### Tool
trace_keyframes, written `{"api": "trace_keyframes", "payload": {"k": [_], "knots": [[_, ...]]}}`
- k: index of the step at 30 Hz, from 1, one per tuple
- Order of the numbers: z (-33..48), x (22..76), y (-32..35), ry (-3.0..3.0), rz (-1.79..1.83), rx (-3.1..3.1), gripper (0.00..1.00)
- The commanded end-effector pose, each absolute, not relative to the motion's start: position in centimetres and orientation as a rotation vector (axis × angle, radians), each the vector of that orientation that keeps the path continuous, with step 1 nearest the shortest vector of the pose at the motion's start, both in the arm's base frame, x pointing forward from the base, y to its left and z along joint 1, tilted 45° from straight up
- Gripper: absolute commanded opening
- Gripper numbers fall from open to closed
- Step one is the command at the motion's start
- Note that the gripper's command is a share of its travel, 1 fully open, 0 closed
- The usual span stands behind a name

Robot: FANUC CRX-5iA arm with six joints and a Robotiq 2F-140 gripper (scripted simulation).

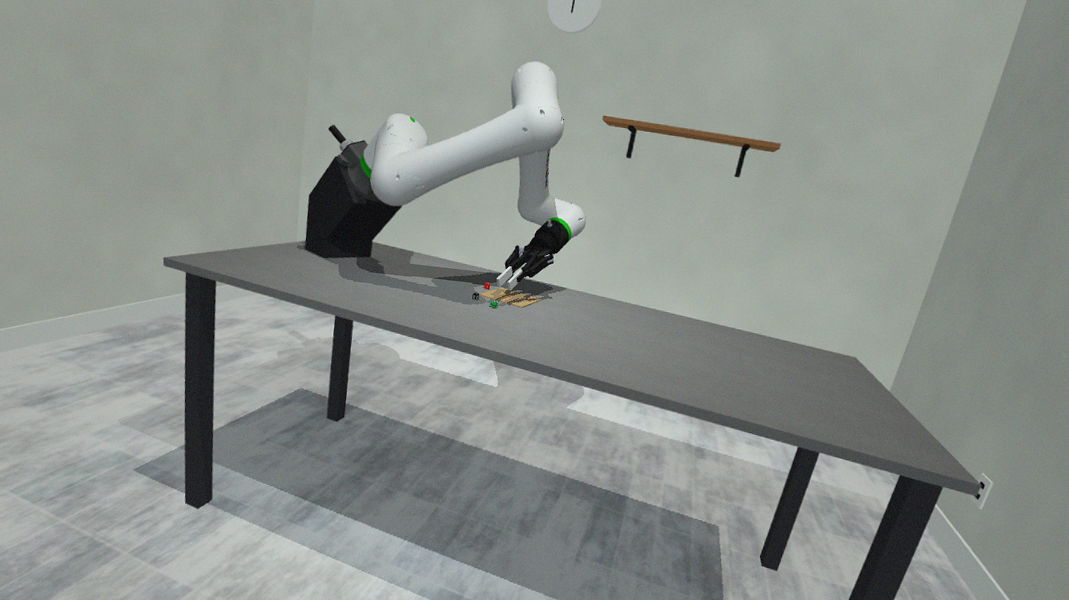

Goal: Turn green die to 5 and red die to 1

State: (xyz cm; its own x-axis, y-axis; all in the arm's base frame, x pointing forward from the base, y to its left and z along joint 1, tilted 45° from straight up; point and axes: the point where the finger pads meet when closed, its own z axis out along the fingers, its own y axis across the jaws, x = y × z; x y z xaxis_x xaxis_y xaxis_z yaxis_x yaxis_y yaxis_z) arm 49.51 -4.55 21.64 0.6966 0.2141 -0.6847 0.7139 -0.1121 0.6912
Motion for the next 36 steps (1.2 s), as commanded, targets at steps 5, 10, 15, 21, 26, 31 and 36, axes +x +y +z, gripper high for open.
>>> {"api": "trace_keyframes", "payload": {"k": [5,10,15,21,26,31,36], "knots": [[23.6,47.8,-3.8,0.759,-0.501,1.668,0.19],[24.2,47.2,-3.6,0.759,-0.501,1.668,0.19],[24.2,47.1,-3.7,0.766,-0.499,1.676,0.19],[24.4,46.6,-5.1,0.833,-0.471,1.745,0.19],[24.5,45.8,-7.2,0.963,-0.390,1.859,0.19],[24.6,45.1,-8.3,1.064,-0.304,1.926,0.19],[24.7,44.6,-8.9,1.143,-0.221,1.966,0.19]]}}
